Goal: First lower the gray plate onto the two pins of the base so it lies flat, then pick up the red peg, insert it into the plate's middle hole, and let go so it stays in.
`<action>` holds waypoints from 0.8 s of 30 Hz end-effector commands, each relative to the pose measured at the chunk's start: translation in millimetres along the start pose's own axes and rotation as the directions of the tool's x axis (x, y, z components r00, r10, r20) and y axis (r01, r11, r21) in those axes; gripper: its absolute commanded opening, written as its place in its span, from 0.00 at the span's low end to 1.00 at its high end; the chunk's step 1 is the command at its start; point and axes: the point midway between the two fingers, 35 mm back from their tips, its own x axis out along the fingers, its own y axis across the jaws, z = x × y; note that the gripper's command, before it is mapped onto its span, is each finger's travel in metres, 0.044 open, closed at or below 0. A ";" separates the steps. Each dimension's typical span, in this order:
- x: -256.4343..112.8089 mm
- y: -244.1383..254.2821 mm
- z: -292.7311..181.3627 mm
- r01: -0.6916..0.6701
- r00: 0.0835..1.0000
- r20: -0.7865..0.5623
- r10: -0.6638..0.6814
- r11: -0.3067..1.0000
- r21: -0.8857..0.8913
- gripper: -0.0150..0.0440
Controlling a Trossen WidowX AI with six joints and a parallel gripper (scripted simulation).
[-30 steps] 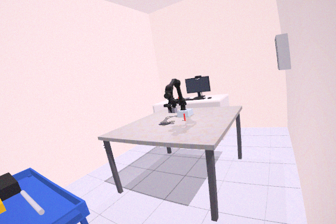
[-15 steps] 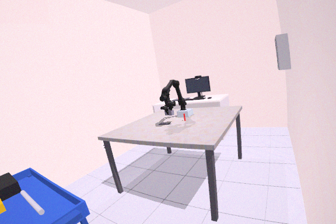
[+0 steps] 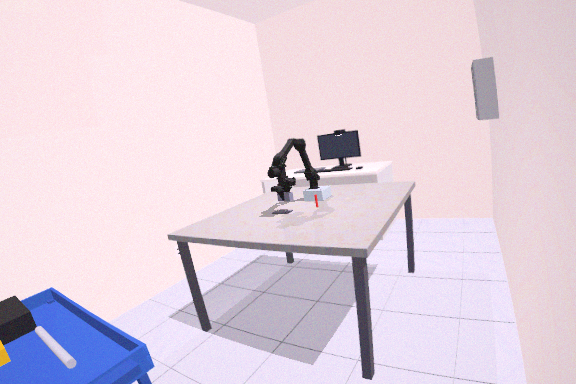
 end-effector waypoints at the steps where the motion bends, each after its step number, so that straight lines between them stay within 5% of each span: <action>1: 7.4 2.3 -11.9 -0.005 1.000 0.000 0.005 1.000 -0.021 0.25; 24: 30.0 11.6 -55.9 -0.006 1.000 -0.004 0.006 0.995 -0.095 0.25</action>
